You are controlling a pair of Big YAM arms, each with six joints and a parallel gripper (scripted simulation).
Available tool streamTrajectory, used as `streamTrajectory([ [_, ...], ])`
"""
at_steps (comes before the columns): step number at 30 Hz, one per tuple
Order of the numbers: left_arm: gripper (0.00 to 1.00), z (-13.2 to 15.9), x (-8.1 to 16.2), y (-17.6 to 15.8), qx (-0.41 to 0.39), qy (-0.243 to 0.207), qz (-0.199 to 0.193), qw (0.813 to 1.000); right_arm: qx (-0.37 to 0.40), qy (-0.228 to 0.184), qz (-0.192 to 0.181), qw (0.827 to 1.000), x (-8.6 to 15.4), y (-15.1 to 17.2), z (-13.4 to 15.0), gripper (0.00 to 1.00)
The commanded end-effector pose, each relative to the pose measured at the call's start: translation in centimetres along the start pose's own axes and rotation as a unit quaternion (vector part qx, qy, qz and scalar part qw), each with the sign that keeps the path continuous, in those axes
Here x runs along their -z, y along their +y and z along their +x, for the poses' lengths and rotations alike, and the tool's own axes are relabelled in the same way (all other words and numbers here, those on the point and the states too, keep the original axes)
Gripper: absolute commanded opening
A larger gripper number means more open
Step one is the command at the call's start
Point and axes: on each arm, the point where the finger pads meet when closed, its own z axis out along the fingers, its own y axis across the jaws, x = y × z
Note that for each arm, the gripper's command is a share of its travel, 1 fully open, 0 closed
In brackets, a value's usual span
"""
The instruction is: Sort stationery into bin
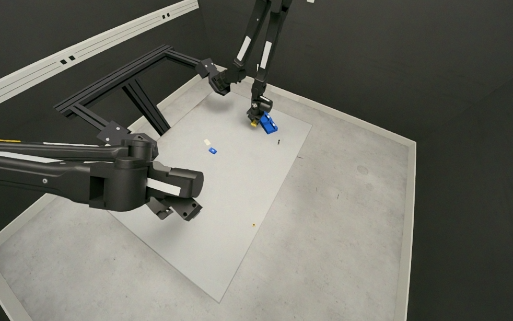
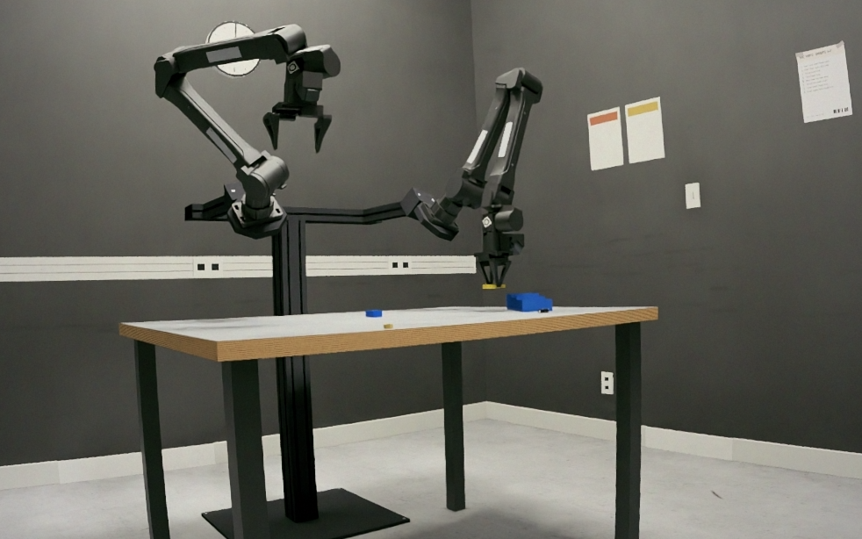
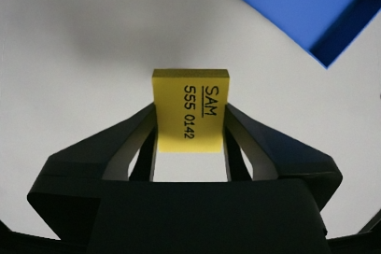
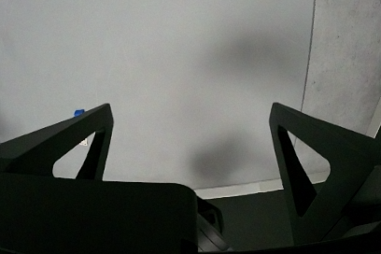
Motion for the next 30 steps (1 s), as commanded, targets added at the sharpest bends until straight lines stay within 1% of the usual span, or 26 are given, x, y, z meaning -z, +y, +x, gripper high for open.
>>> streamTrajectory([
  [1, 0.34, -1.5, 0.3, -0.2, -0.016, 0.0, 0.015, 1.0, -0.013, -0.016, -0.007, 1.0, 1.4, -0.6, -1.2, 1.0],
  [13, 0.34, -8.1, 0.2, 2.6, -0.019, -0.003, 0.015, 1.0, -0.013, -0.016, -0.007, 1.0, 1.4, -0.6, -1.2, 1.0],
  [17, 0.34, -8.5, 0.2, 2.0, -0.019, -0.005, 0.02, 1.0, -0.013, -0.016, -0.007, 1.0, 1.4, -0.6, -1.2, 1.0],
  [20, 0.34, -9.9, -0.1, 3.4, -0.091, -0.002, 0.009, 0.996, -0.013, -0.016, -0.007, 1.0, 1.4, -0.6, -1.2, 1.0],
  [30, 0.34, -15.7, -0.2, 5.5, -0.183, -0.005, 0.011, 0.983, -0.013, -0.016, -0.007, 1.0, 1.4, -0.6, -1.2, 1.0],
])
